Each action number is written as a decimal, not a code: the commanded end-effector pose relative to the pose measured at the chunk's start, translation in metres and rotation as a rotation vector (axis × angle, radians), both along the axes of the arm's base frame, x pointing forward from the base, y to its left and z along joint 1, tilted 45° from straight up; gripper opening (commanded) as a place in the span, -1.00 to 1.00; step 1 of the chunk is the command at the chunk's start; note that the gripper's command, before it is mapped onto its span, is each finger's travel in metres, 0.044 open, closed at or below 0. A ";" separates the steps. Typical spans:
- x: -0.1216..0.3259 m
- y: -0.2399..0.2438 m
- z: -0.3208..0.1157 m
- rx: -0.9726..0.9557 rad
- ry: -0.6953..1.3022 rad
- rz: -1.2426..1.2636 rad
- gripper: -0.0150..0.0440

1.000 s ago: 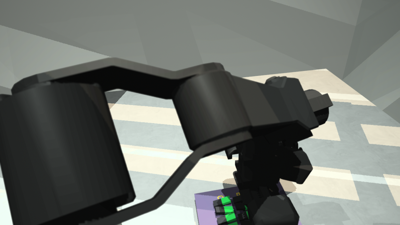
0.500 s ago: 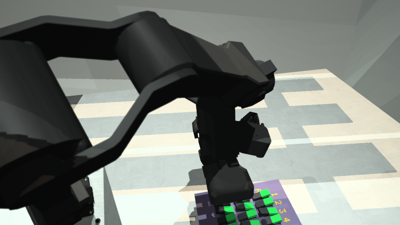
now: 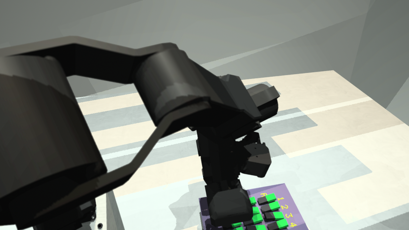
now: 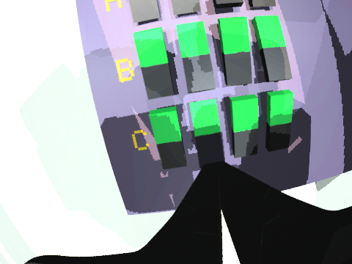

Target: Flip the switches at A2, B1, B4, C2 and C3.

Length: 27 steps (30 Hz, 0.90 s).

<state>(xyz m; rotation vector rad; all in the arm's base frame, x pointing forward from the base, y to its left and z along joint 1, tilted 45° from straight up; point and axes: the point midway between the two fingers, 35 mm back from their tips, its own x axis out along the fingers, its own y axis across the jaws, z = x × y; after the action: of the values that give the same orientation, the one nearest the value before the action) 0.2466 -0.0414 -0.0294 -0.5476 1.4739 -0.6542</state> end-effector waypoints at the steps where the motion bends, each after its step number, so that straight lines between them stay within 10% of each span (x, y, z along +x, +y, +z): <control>1: -0.002 -0.005 -0.004 -0.007 0.005 0.003 -0.49; 27: -0.002 -0.015 -0.014 -0.008 0.005 0.003 -0.49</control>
<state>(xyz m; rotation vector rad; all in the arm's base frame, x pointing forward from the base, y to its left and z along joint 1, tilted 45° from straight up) 0.2442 -0.0553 -0.0435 -0.5503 1.4779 -0.6553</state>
